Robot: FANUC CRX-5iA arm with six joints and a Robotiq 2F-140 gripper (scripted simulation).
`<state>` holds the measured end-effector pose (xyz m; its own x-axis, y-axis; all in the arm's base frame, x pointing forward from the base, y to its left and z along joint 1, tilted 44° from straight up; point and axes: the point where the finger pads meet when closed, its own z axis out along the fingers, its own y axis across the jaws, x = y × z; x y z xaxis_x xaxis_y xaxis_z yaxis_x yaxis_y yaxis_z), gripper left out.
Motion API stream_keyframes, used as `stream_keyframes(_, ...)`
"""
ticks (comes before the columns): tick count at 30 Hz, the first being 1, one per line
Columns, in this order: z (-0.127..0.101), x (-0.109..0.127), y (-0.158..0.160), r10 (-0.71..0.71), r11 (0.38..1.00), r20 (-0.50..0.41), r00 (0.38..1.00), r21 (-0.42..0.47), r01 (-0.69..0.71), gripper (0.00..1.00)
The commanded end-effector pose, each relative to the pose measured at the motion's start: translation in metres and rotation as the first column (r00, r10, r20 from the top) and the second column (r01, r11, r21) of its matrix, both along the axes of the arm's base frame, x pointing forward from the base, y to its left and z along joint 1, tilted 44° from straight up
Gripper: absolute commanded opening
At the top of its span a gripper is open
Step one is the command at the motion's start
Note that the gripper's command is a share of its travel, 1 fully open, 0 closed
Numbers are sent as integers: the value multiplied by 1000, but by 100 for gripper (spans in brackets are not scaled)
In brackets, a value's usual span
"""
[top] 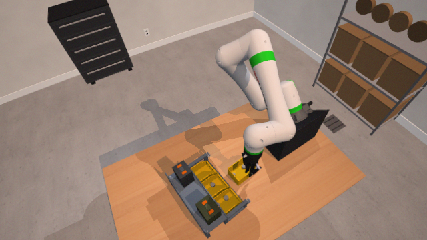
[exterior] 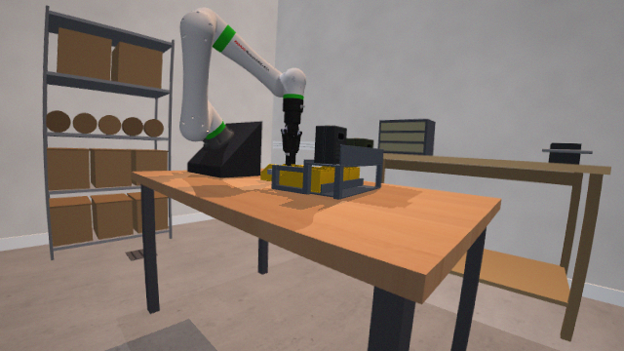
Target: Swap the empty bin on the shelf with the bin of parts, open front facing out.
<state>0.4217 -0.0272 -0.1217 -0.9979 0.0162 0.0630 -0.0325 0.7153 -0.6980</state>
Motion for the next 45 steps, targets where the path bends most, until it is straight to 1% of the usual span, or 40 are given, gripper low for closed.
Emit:
stream_keyframes(1, 3, 1, 4, 1, 1000, 1, 1000, 1, -1, 24)
stream_keyframes(21, 23, 2, 23, 1, 1000, 1, 1000, 1, -1, 24)
stream_keyframes(36, 42, 4, 41, 1, 1000, 1, 1000, 1, -1, 24)
stream_keyframes(45, 49, 4, 48, 1, 1000, 1, 1000, 1, -1, 24)
